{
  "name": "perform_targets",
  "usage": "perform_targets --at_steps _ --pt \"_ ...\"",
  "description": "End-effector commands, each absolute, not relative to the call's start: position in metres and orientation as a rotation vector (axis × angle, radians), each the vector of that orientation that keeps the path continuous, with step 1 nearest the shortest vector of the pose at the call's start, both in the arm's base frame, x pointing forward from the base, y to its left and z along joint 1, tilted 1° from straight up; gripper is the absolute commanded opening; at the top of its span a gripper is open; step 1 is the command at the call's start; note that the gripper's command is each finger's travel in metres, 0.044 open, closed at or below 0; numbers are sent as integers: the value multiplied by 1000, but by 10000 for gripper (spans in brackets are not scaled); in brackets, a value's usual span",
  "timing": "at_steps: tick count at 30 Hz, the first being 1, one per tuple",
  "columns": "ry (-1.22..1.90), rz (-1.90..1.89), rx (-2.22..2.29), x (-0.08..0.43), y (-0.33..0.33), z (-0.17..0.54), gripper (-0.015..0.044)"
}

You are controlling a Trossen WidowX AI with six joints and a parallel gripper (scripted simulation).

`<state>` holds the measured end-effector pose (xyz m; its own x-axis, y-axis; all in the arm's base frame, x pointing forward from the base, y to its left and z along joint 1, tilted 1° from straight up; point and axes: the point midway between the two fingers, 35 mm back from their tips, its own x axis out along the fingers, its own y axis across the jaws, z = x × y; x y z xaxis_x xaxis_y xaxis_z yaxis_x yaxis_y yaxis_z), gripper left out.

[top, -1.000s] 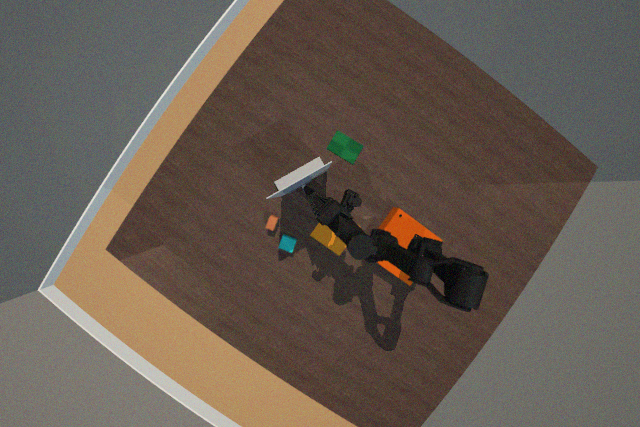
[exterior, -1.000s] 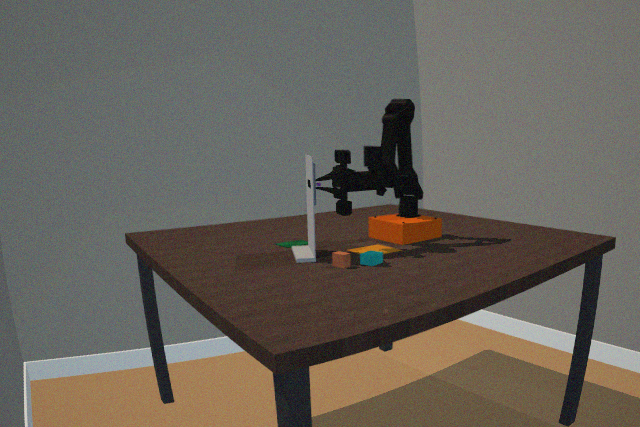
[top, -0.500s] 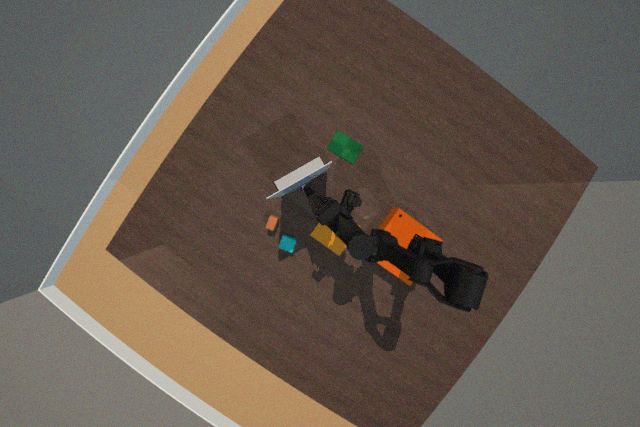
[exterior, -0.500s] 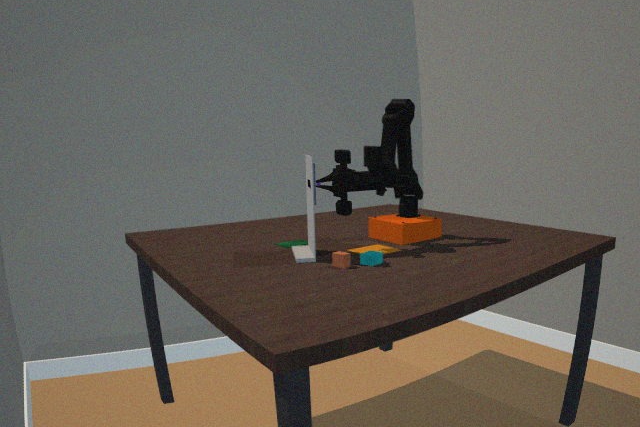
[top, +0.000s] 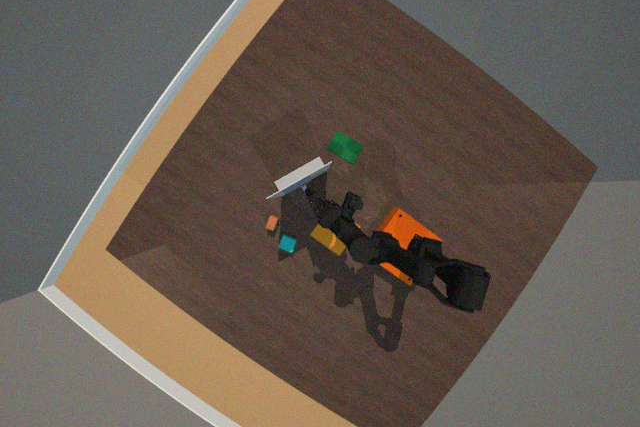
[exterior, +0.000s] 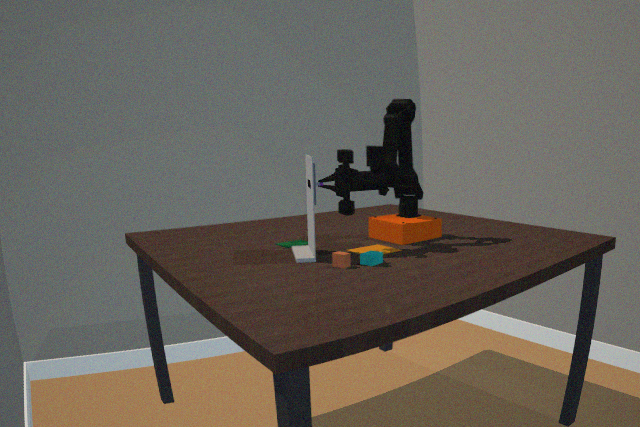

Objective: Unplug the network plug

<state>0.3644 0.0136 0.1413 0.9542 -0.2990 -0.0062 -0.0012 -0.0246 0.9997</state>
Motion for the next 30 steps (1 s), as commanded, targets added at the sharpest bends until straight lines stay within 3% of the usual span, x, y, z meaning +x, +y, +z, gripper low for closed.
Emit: perform_targets --at_steps 1,30 --pt "-233 -241 1579 361 16 141 0" --pt "-232 -242 1580 347 27 141 0"
